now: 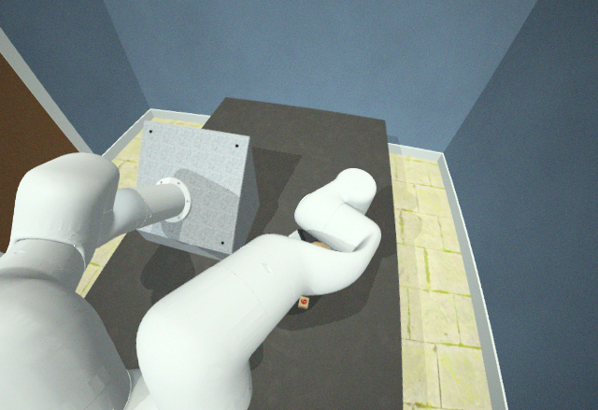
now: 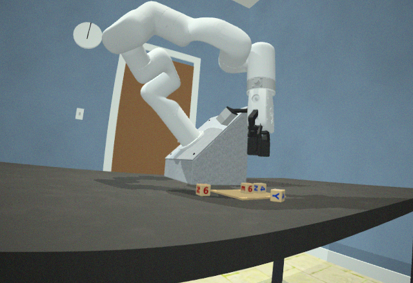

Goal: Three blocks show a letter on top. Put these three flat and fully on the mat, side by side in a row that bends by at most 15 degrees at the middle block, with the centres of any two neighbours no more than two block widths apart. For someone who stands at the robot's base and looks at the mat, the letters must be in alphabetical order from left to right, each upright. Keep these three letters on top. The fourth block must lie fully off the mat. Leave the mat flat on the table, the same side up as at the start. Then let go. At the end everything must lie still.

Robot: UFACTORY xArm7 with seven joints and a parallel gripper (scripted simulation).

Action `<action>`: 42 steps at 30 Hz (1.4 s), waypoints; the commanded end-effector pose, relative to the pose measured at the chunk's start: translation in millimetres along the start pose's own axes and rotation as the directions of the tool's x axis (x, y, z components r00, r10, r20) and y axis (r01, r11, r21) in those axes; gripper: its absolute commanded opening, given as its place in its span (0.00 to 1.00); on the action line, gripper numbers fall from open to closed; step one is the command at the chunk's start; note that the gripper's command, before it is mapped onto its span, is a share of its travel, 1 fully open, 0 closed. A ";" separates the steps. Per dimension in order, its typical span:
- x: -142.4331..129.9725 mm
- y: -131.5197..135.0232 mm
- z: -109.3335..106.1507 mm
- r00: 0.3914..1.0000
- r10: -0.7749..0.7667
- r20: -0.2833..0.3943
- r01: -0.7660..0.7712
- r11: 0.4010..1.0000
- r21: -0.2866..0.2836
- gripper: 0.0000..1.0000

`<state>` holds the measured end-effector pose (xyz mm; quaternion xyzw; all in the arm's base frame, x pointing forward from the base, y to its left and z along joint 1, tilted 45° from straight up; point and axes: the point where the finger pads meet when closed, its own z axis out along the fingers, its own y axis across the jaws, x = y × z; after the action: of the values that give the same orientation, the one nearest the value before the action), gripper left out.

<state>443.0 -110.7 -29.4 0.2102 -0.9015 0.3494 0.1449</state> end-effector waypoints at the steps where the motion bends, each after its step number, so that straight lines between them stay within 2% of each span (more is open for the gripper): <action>1: -6.0 -2.6 -1.5 0.990 0.138 0.006 -0.138 0.990 0.004 1.00; 14: -15.0 -8.4 -0.2 0.915 0.404 0.006 -0.404 0.915 0.002 1.00; 16: -15.0 -8.4 -0.2 0.915 0.404 0.006 -0.404 0.915 0.002 1.00; 17: -17.1 -9.8 0.1 0.887 0.462 0.006 -0.462 0.887 0.002 1.00; 31: -26.6 -16.2 1.5 0.714 0.700 0.007 -0.700 0.714 0.001 1.00; 33: -26.6 -16.2 1.5 0.714 0.700 0.007 -0.700 0.714 0.001 1.00; 34: -28.7 -17.6 1.8 0.667 0.745 0.008 -0.745 0.667 0.000 1.00; 42: -33.9 -21.3 2.5 0.536 0.844 0.009 -0.844 0.536 0.000 1.00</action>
<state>476.5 -118.4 -33.4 -0.1974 -0.9043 0.3781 -0.0192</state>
